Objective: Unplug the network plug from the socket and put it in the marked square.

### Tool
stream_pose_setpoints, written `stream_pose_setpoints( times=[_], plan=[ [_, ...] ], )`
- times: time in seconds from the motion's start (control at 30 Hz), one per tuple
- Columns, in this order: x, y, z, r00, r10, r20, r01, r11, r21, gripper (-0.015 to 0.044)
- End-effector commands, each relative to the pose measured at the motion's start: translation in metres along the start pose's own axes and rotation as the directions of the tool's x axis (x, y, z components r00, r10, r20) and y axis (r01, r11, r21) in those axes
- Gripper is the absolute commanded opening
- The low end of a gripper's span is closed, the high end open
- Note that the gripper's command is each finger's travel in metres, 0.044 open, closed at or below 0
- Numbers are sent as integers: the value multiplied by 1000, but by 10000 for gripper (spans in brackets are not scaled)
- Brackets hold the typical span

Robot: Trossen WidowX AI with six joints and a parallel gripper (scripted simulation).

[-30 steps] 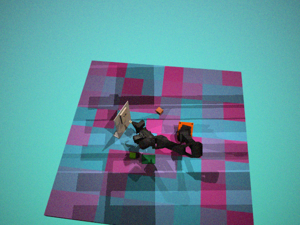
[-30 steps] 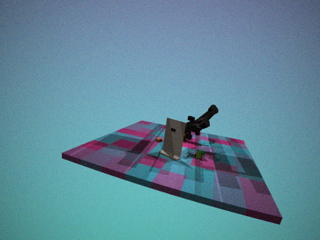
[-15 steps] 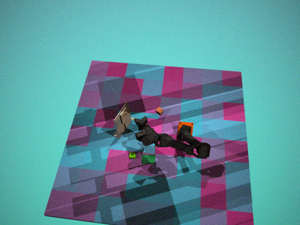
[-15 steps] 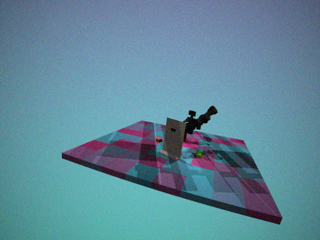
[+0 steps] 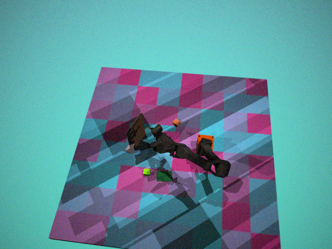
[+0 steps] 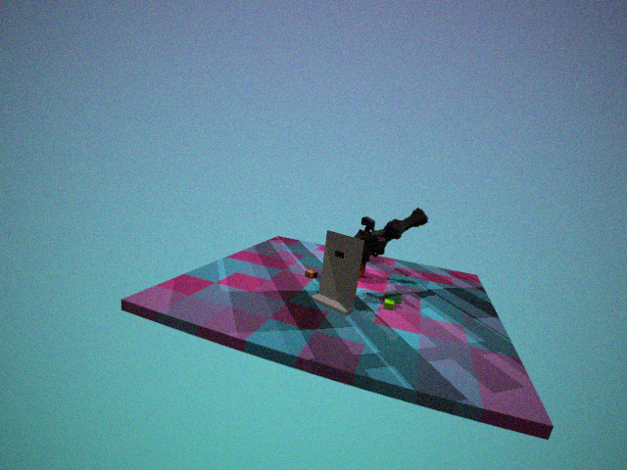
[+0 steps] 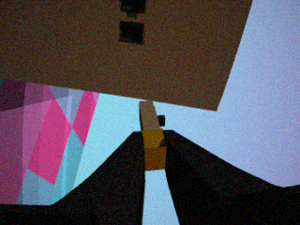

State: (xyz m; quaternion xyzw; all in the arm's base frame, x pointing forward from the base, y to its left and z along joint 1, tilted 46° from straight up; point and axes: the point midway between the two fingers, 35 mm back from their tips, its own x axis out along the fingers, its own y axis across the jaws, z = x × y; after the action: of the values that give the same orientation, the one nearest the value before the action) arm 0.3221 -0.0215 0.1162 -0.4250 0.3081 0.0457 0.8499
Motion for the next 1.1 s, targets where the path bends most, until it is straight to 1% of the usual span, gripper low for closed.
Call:
stream_pose_setpoints(
  times=[0.0,0.27,0.57,0.83,1.07],
  plan=[
    [10,17,-15,995,95,-17,-96,993,-64,0],
    [22,46,-42,964,266,-24,-266,952,-151,0],
    [26,77,-68,898,441,5,-430,878,-212,0],
    [22,102,-85,821,566,72,-536,808,-244,0],
    [15,121,-95,750,642,162,-595,760,-260,0]
  ],
)
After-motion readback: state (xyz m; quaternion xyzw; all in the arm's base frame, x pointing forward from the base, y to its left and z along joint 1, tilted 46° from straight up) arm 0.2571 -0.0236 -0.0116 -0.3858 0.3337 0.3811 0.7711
